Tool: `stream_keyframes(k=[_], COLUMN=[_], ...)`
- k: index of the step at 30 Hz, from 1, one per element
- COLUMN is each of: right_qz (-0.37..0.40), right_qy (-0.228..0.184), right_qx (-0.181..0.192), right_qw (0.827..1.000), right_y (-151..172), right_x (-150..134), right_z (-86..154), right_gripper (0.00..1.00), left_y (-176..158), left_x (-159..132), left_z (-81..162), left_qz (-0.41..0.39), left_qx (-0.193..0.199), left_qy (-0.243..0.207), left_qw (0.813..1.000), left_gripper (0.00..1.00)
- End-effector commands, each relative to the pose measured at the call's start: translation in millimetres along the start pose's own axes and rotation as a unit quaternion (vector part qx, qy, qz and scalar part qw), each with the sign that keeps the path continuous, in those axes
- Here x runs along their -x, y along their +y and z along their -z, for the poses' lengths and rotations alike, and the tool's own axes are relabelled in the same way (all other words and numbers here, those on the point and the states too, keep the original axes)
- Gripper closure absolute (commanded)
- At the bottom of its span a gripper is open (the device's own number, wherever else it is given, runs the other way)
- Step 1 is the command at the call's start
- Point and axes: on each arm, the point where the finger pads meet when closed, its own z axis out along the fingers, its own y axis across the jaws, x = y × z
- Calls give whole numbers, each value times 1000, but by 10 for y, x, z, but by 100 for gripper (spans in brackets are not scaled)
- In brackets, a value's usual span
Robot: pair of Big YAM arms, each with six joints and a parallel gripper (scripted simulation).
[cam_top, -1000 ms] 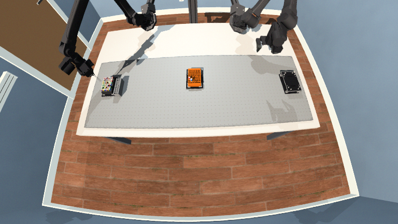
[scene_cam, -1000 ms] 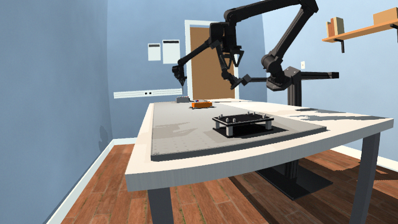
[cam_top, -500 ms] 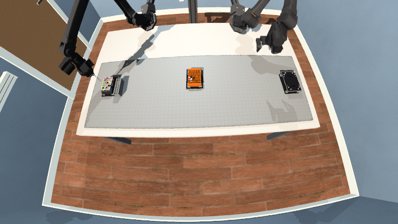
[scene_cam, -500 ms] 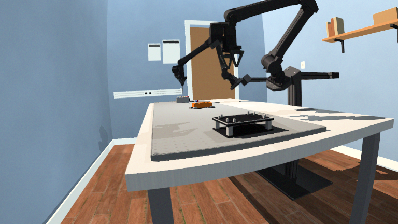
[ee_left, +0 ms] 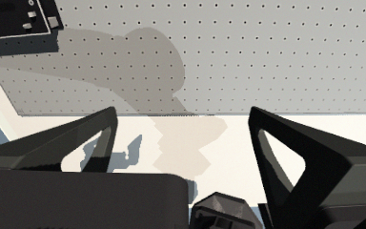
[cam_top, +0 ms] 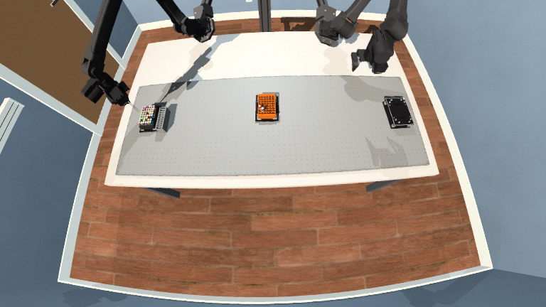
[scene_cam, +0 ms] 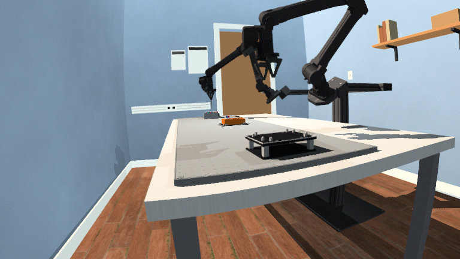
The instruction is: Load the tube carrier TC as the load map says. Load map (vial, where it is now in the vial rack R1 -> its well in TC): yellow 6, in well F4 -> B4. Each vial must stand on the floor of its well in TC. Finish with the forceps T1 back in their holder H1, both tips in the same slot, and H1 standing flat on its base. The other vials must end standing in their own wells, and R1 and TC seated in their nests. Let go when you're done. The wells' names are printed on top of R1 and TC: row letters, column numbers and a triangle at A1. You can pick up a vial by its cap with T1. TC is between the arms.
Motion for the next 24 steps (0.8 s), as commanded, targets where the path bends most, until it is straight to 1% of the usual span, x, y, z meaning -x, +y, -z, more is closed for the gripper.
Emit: stream_keyframes(k=[1, 6, 10, 11, 16, 18, 19, 24], right_qz=[0, 1, 0, -1, 1, 1, -1, 0], right_qy=[-7, -5, -6, -6, -3, -3, -7, -4], right_qx=[-16, -8, -14, -20, -8, -8, -24, -14], right_qw=[1000, 1000, 1000, 1000, 1000, 1000, 1000, 1000], right_y=[-65, -35, -51, -97, -32, -32, -132, -71], right_x=[68, 67, 59, 62, 54, 54, 63, 53], right_z=[79, -4, 41, 68, -30, -30, 74, -10], right_gripper=[93, 93, 93, 93, 92, 92, 92, 91], left_y=[15, 15, 15, 15, 15, 15, 15, 15], left_x=[101, 101, 101, 101, 101, 101, 101, 101], left_z=[87, 87, 87, 87, 87, 87, 87, 87], left_qz=[11, 11, 11, 11, 11, 11, 11, 11], left_qx=[-2, -2, -2, -2, -2, -2, -2, -2], left_qy=[-12, -12, -12, -12, -12, -12, -12, -12], left_qw=[1000, 1000, 1000, 1000, 1000, 1000, 1000, 1000], left_gripper=[0, 0, 0, 0, 0, 0, 0, 0])
